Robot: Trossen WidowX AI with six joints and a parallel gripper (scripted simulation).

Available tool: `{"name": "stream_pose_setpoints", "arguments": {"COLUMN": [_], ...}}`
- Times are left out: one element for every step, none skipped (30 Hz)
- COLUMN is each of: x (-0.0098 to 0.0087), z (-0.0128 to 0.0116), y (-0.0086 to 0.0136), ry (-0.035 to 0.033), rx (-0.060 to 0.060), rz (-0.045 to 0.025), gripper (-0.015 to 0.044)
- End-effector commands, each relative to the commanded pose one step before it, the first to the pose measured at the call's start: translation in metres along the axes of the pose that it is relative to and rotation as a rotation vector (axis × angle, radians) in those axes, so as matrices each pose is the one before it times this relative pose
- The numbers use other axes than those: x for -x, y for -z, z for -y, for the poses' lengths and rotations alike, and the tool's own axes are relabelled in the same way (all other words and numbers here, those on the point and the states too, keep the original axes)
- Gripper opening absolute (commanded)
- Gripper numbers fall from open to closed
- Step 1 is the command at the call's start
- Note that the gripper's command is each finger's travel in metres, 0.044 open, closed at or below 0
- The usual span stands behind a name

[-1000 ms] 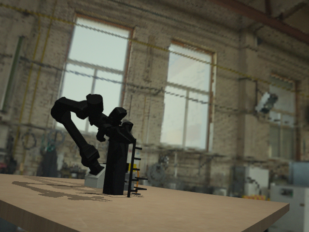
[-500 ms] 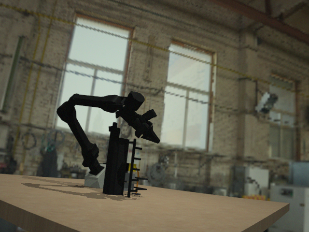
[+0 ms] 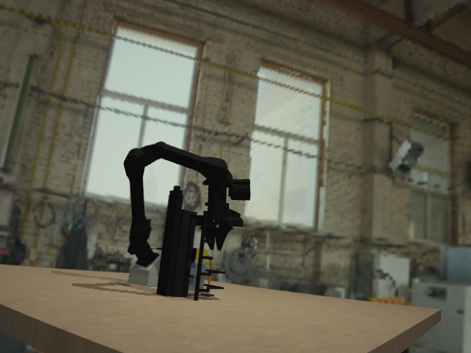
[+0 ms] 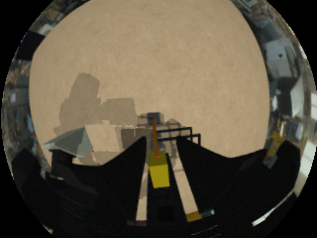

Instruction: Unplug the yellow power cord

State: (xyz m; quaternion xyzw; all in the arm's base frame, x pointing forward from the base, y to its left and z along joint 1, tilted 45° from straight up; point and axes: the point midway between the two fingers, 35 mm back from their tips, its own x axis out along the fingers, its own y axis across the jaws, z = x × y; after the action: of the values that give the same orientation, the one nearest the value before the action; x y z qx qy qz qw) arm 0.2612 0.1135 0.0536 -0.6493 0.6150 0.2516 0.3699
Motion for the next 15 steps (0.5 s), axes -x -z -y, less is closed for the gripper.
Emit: {"name": "stream_pose_setpoints", "arguments": {"x": [-0.00242,0.00000,0.00000,0.00000,0.00000,0.00000,0.00001,0.00001,0.00002,0.00002,0.00002,0.00002,0.00002,0.00002,0.00002], "z": [-0.00791,0.00000,0.00000,0.00000,0.00000,-0.00032,0.00002,0.00004,0.00006,0.00007,0.00009,0.00009,0.00009,0.00008,0.00007], "y": [0.00656,0.00000,0.00000,0.00000,0.00000,-0.00121,0.00028,0.00053,0.00079,0.00105,0.00132,0.00149,0.00158,0.00160,0.00160], "ry": [-0.00477,0.00000,0.00000,0.00000,0.00000,0.00000,0.00000,0.00000,-0.00001,-0.00001,-0.00001,-0.00001,-0.00001,-0.00001,-0.00001], "rx": [0.1182,0.0000,0.0000,0.0000,0.0000,0.0000,0.0000,0.0000,0.0000,0.0000,0.0000,0.0000,0.0000,0.0000,0.0000], "rz": [-0.10881,0.00000,0.00000,0.00000,0.00000,0.00008,0.00000,0.00000,-0.00001,-0.00001,-0.00002,-0.00003,-0.00003,-0.00004,-0.00005], "gripper": [0.0160,0.0160,0.0160,0.0160,0.0160,0.0160,0.0160,0.0160,0.0160,0.0160,0.0160,0.0160,0.0160,0.0160,0.0160]}}
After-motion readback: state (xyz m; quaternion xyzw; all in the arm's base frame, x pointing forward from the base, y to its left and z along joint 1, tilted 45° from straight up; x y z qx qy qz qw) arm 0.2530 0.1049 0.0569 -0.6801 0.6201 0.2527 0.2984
